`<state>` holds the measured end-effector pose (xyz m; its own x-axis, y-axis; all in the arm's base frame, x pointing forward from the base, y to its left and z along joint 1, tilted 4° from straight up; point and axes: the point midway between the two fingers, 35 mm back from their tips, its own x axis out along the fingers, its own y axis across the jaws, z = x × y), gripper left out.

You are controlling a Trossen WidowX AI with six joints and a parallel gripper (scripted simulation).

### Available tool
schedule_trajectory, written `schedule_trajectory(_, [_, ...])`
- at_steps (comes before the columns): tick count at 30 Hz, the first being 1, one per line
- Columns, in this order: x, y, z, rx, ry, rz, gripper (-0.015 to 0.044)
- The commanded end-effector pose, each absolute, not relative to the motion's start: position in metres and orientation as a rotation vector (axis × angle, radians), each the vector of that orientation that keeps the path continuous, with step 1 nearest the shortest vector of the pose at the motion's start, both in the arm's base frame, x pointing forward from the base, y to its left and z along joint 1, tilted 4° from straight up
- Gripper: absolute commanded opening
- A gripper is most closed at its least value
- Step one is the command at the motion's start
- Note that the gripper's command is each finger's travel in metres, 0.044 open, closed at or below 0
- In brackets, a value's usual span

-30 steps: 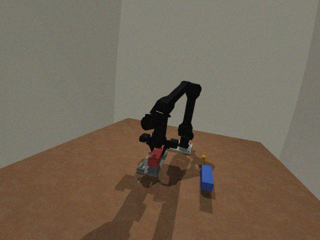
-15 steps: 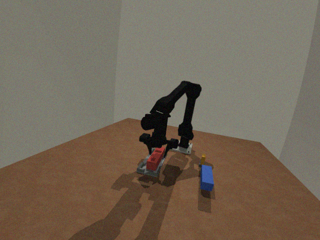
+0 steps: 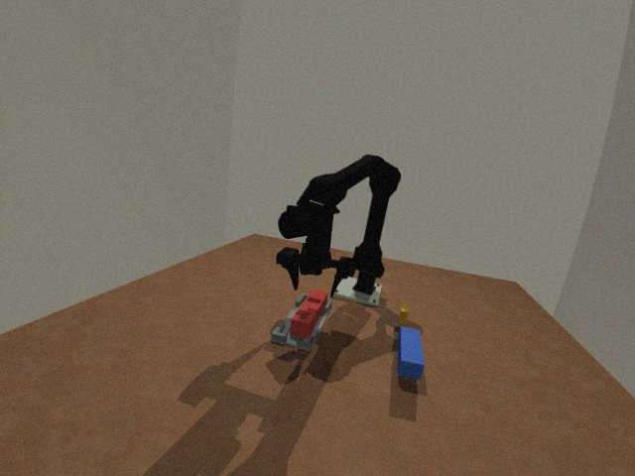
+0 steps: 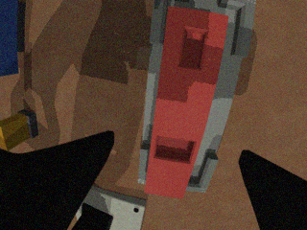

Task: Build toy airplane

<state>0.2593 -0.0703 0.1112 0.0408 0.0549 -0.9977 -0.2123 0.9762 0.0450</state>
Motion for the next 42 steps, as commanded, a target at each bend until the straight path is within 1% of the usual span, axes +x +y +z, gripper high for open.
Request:
schedule_trajectory(1, [0.255,-0.073,0.163,-0.132,1.492,0.200,0.0440])
schedule_trajectory(11, [0.264,-0.068,0.170,-0.112,1.493,0.182,0.0440])
schedule_trajectory(16, [0.294,-0.009,0.172,-0.110,1.493,0.184,0.0440])
schedule_trajectory(20, [0.308,0.048,0.172,-0.107,1.491,0.187,0.0440])
schedule_trajectory(24, [0.310,0.110,0.172,-0.101,1.488,0.192,0.0440])
schedule_trajectory(27, [0.303,0.159,0.171,-0.095,1.487,0.198,0.0440])
schedule_trajectory(29, [0.297,0.179,0.171,-0.093,1.486,0.201,0.0440])
schedule_trajectory(35, [0.297,0.182,0.169,-0.092,1.486,0.201,0.0440])
schedule_trajectory(39, [0.299,0.185,0.138,-0.092,1.486,0.201,0.0440])
schedule_trajectory(42, [0.299,0.185,0.136,-0.092,1.486,0.201,0.0440])
